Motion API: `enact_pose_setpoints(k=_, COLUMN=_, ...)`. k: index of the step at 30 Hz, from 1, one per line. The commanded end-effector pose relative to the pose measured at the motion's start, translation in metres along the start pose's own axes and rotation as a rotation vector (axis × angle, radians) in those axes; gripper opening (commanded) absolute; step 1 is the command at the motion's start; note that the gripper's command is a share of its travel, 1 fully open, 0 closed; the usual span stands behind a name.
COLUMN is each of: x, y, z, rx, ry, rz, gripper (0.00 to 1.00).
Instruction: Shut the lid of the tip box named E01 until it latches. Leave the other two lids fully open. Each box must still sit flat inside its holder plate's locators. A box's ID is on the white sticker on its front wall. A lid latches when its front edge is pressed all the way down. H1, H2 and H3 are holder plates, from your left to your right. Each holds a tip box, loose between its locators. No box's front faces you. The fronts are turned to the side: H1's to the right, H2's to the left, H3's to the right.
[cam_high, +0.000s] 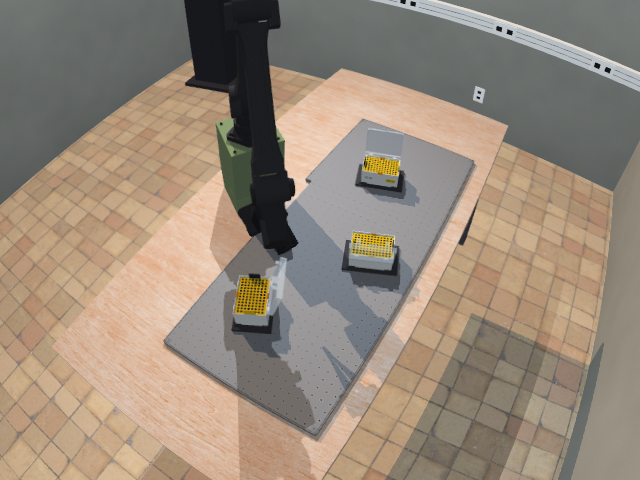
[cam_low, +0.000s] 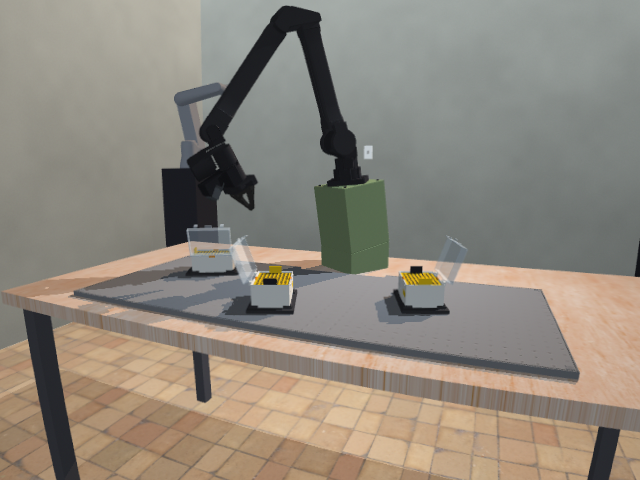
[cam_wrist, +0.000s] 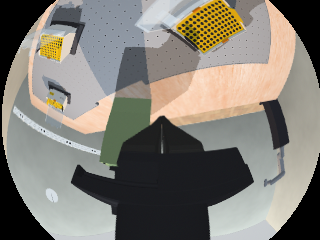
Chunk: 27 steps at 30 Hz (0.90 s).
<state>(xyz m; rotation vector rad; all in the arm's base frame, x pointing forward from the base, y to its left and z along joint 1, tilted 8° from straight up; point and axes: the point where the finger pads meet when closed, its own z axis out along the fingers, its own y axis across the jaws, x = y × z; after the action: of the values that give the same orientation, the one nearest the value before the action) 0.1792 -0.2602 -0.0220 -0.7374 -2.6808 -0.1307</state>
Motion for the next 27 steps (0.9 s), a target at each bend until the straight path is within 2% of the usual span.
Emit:
enact_pose_setpoints(k=1, x=0.019, y=-0.017, z=0.007, rx=-0.056, ry=0.021, rz=0.13, gripper=0.0)
enact_pose_setpoints(k=9, x=0.042, y=-0.046, z=0.024, rx=-0.196, ry=0.034, rz=0.359, gripper=0.0)
enact_pose_setpoints(k=11, x=0.042, y=-0.046, z=0.024, rx=-0.196, ry=0.034, rz=0.359, gripper=0.0)
enact_pose_setpoints(k=17, x=0.048, y=-0.08, z=0.024, rx=-0.282, ry=0.0, rz=0.538, gripper=0.0)
enact_pose_setpoints(k=21, x=0.06, y=-0.096, z=0.03, rx=-0.348, ry=-0.001, rz=0.653, gripper=0.0)
enact_pose_setpoints(k=26, x=0.062, y=-0.099, z=0.031, rx=-0.432, ry=-0.002, rz=0.798, gripper=0.0)
enact_pose_setpoints(k=27, x=0.062, y=-0.099, z=0.031, rx=-0.432, ry=-0.002, rz=0.798, gripper=0.0)
